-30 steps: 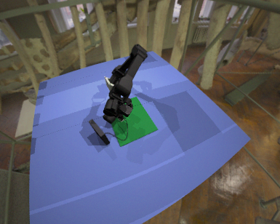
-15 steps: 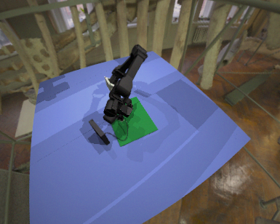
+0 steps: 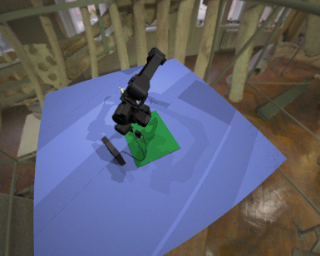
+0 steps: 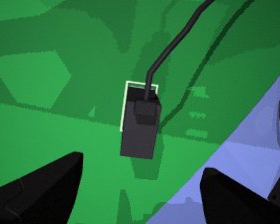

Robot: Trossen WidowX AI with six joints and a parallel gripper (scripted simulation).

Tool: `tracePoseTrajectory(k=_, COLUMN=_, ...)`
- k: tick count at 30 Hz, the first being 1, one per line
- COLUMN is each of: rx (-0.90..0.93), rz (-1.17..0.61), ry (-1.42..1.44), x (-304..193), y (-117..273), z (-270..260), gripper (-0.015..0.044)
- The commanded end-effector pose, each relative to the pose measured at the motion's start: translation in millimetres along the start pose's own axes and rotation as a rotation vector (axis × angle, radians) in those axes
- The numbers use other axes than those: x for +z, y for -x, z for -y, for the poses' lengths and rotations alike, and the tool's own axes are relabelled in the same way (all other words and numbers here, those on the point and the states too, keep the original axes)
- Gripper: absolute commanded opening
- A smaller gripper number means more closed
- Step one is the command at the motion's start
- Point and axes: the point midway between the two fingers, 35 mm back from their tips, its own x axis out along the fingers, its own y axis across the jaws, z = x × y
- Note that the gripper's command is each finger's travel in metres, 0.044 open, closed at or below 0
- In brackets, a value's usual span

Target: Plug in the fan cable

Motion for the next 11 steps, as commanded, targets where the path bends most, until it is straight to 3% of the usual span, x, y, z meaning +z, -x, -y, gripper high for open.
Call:
tracePoseTrajectory(k=1, rx=0.003, rz=-0.011, ry=0.000, x=-16, y=5, z=-7, gripper=0.0260)
tracePoseTrajectory(k=11, rx=0.008, rz=-0.015, ry=-0.004, x=-106, y=3, z=-58, gripper=0.0260)
